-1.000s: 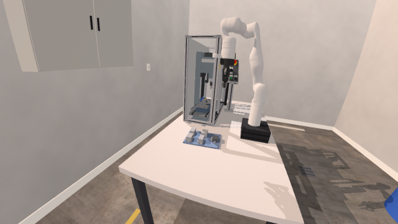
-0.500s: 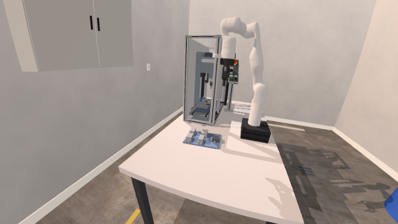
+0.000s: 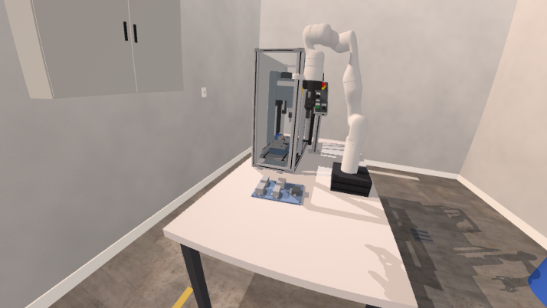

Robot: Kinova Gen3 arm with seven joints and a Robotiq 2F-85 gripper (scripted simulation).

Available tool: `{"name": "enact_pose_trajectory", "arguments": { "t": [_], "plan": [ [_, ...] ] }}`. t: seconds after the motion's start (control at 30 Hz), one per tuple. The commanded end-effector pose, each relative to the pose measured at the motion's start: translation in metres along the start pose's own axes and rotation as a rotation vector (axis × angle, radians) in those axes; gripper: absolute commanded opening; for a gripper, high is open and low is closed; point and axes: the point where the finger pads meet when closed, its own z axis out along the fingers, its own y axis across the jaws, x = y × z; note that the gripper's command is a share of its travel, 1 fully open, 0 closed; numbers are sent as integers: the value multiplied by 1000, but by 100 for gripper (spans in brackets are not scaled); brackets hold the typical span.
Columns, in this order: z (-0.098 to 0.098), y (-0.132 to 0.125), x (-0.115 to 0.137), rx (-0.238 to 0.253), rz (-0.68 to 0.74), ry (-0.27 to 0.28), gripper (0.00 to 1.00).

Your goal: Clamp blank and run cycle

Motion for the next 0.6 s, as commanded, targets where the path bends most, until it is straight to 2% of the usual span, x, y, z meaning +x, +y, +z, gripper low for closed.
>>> {"name": "enact_pose_trajectory", "arguments": {
  "t": [0.0,0.07,0.47,0.57],
  "plan": [
    [0,0,0,1,127,1,100],
    [0,0,0,1,219,1,100],
    [0,0,0,1,219,1,100],
    [0,0,0,1,357,1,100]
  ]
}}
